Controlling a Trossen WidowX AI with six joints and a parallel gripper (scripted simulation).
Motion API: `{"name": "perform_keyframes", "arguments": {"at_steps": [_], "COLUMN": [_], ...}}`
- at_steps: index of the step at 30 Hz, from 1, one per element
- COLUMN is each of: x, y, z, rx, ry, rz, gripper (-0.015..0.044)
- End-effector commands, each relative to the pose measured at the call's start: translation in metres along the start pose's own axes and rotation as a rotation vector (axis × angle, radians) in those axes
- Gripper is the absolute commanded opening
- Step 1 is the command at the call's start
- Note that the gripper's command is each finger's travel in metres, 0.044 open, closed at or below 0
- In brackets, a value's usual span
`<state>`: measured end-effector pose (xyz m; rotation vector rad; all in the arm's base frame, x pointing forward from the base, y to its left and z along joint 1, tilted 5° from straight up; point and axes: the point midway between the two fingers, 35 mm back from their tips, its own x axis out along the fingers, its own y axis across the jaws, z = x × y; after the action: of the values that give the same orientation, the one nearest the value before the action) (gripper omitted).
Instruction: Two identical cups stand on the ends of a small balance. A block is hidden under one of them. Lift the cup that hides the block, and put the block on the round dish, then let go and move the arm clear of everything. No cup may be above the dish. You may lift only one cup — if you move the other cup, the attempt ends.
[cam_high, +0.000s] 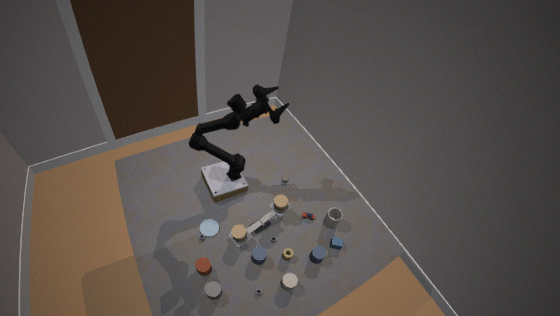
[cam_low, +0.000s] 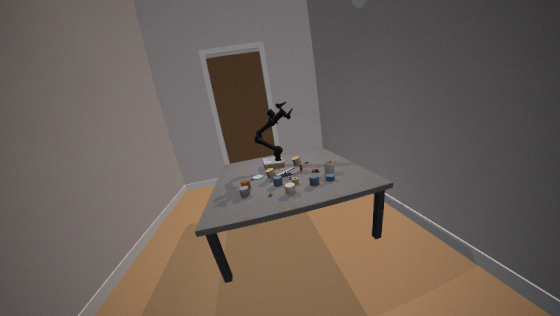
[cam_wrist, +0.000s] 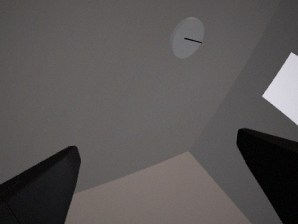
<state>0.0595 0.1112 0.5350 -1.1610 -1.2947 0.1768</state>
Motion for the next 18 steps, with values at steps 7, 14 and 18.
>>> {"name": "perform_keyframes", "arguments": {"at_steps": [7,14,18], "x": [0.002,-0.005,-0.011], "y": [0.053,0.085,0.102], "z": [-0.019,-0.038,-0.049], "rx": [0.062,0.119,0.158], "ry": [0.098,0.193,0.256], "rz": [0.202,0.327,0.393], "gripper": [0.0440,0.0440,0.0440]}}
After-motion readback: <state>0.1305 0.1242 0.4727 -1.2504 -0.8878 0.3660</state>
